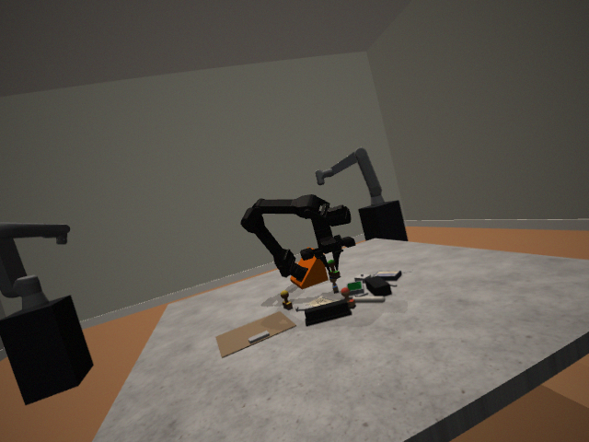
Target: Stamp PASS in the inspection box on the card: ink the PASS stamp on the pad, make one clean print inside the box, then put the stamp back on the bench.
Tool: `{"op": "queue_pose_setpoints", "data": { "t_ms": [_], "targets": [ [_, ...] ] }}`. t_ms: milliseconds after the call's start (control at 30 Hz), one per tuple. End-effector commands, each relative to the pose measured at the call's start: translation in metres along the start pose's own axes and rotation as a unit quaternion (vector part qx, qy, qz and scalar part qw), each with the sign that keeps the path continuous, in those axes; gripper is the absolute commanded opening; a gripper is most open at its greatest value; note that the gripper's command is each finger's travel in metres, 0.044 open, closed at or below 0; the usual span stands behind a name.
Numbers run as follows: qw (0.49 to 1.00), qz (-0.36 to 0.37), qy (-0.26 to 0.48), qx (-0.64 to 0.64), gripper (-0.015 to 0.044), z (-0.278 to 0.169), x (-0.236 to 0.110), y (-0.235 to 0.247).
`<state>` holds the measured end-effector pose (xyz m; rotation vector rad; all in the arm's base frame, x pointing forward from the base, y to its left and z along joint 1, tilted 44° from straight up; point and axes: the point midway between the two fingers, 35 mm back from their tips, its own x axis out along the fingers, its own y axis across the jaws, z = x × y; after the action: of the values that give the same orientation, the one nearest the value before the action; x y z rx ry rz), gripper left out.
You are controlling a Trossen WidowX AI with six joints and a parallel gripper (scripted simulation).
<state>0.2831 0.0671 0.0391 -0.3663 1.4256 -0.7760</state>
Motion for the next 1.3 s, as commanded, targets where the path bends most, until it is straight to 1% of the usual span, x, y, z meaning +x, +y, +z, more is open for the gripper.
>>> {"op": "queue_pose_setpoints", "data": {
  "t_ms": [0, 233, 1267],
  "targets": [
    [0.999, -0.002, -0.003, 0.037, 0.0000, 0.005, -0.001, -0.028],
    [0.996, -0.006, -0.004, 0.084, 0.0000, 0.009, 0.001, -0.064],
    [0.996, -0.005, -0.004, 0.086, 0.0000, 0.010, 0.017, -0.065]
  ]
}}
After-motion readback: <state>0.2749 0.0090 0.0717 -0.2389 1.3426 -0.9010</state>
